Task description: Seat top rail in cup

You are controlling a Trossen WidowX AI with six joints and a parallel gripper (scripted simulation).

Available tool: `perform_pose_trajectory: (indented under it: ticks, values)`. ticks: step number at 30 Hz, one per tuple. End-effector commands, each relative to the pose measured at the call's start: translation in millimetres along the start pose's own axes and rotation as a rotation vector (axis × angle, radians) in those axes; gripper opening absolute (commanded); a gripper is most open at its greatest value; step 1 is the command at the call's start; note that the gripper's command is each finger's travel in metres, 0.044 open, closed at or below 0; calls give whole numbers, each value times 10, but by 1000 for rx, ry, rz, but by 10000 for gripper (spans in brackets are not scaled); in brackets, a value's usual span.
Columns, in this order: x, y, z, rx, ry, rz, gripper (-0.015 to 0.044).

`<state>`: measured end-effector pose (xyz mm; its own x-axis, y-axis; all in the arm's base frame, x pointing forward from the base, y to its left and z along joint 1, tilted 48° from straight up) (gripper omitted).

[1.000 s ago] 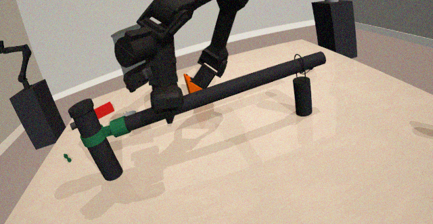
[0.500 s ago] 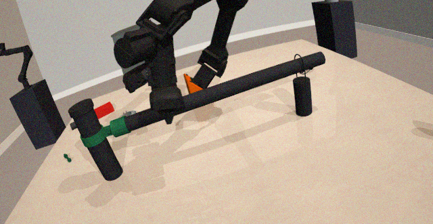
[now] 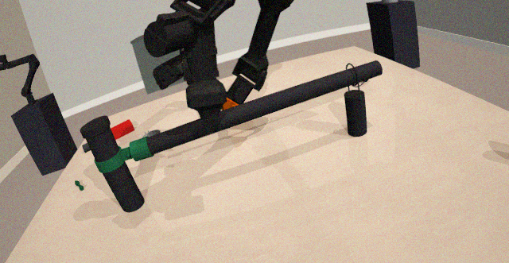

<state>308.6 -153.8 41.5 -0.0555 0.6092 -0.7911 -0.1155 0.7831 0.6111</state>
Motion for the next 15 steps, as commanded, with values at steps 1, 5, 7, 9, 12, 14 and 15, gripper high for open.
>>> perform_pose_trajectory:
  ticks: [1, 5, 7, 9, 12, 14, 15]
  values:
    - [-150, 95, 2, -8, -2, -8, 440]
    - [-171, 65, 14, 3, -11, -9, 440]
    - [-277, 62, 8, 25, -12, -4, 440]
    - [-422, 61, -7, 55, -14, 3, 440]
    - [-521, 64, -21, 76, -15, 8, 440]
    - [-521, 64, -21, 76, -15, 8, 440]
    - [-521, 64, -21, 76, -15, 8, 440]
Point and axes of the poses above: the point midway between the two fingers, 35 mm back from their tips, its own x axis out along the fingers, its own z axis across the jaws, y = z × x, the point moved 3 cm from there along -x, back along the fingers, and after that the axes turned 6 degrees about -x, right-handed, at the moved point
